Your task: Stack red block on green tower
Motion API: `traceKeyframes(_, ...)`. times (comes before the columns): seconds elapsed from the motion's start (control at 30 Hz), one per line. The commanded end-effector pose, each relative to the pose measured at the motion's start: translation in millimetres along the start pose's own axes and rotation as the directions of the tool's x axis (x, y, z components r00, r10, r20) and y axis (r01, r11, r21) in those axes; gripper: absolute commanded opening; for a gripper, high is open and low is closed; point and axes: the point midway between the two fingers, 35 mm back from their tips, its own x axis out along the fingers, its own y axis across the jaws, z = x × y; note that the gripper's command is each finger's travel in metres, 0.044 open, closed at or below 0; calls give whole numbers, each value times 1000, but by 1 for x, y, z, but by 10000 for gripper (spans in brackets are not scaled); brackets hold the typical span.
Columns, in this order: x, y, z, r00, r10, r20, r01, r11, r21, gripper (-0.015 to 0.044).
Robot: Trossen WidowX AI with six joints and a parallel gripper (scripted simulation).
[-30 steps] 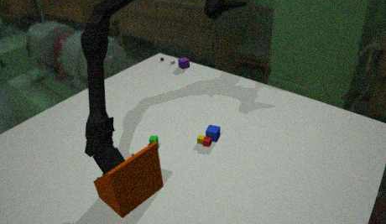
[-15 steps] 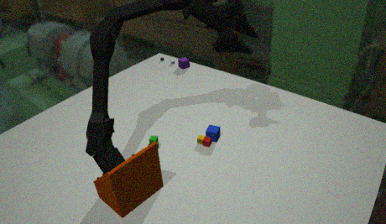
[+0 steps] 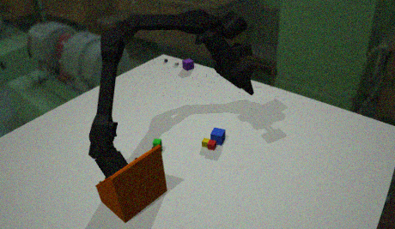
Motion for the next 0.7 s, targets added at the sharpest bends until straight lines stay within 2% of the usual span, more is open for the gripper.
traceKeyframes(0.0,20,11,-26,993,59,-99,-75,982,-171,440)
traceKeyframes(0.17,41,26,-60,967,130,-220,-206,907,-367,440)
traceKeyframes(0.37,59,43,-101,911,212,-353,-384,749,-540,440)
traceKeyframes(0.53,69,57,-133,851,275,-447,-518,581,-628,440)
traceKeyframes(0.67,70,59,-138,842,284,-459,-534,557,-636,440)
